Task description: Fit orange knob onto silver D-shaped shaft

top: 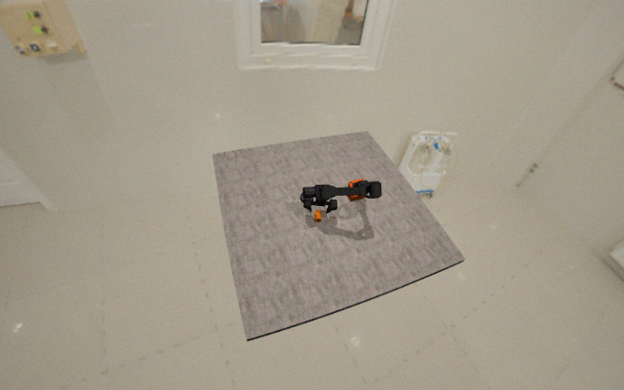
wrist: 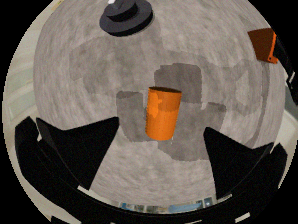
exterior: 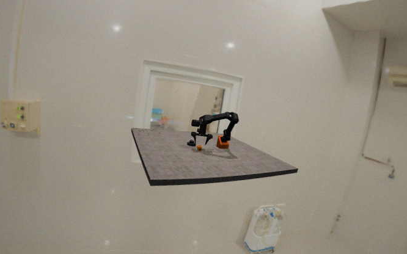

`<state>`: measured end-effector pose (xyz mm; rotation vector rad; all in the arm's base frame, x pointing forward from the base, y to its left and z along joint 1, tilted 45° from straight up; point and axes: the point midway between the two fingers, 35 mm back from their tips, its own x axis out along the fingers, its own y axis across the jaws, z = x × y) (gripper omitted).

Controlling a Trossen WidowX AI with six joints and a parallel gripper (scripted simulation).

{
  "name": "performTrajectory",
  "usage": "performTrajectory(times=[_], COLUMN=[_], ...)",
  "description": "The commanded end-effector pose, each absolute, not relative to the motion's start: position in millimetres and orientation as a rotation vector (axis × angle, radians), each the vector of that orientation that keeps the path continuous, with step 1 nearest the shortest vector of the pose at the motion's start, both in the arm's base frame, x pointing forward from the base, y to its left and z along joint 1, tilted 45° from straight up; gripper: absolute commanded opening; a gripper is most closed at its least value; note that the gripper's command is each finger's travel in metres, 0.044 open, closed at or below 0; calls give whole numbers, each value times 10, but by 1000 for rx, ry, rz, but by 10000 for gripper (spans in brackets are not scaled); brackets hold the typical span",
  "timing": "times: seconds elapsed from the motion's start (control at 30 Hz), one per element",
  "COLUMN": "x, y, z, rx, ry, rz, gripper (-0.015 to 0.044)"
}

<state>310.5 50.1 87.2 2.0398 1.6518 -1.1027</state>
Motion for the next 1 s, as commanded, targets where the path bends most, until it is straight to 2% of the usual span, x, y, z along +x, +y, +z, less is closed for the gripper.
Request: performTrajectory(times=[0.0, 0.93, 0.97], x=[3109, 3127, 3127], y=[536, 831, 831], z=[836, 528, 528], rx=[2048, 2050, 2050], ry=[1651, 1653, 1653], rz=[-1104, -1103, -1103], gripper=[440, 440, 414])
